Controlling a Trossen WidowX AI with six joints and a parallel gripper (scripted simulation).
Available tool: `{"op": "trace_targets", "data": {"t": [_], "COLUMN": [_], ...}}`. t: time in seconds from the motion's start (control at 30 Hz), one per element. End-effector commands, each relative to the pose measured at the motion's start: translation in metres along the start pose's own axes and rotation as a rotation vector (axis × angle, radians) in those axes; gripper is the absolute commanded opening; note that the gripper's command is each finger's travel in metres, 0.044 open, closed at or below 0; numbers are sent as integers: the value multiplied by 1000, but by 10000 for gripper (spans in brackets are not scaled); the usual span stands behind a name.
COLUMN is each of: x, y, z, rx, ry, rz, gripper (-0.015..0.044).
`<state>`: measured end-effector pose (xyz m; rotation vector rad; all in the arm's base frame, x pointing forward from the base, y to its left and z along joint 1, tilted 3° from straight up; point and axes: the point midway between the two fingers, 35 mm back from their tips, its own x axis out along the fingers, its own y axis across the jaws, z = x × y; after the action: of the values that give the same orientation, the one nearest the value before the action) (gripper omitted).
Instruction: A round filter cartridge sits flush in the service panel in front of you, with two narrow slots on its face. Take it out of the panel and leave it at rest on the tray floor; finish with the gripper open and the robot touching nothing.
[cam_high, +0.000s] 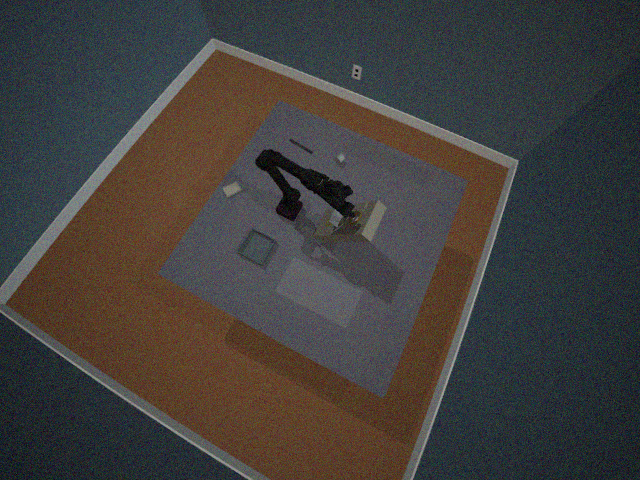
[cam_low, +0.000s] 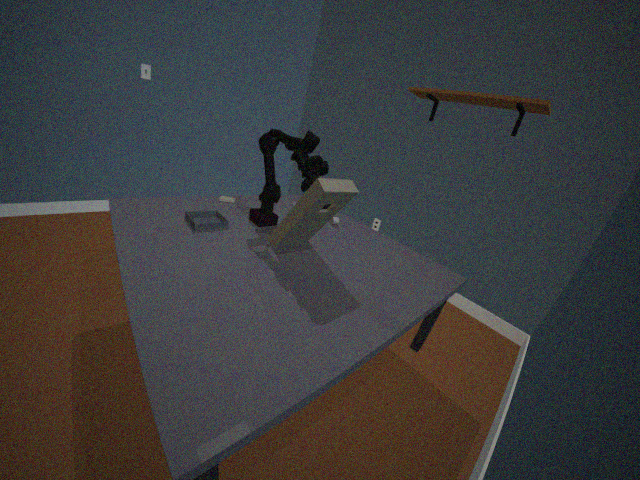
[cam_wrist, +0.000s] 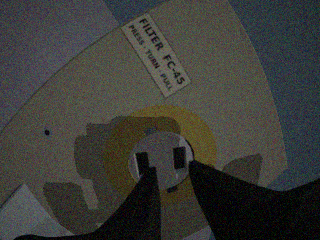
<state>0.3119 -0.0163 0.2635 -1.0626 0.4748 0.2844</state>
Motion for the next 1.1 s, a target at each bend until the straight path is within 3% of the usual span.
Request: {"op": "trace_targets", "data": {"t": [0.0,1.07], "x": [10,11], "y": [4,4], "z": [-3,-3], "rx": [5,5], "ry": [9,9], "rz": [11,11], "gripper": [97,97]}}
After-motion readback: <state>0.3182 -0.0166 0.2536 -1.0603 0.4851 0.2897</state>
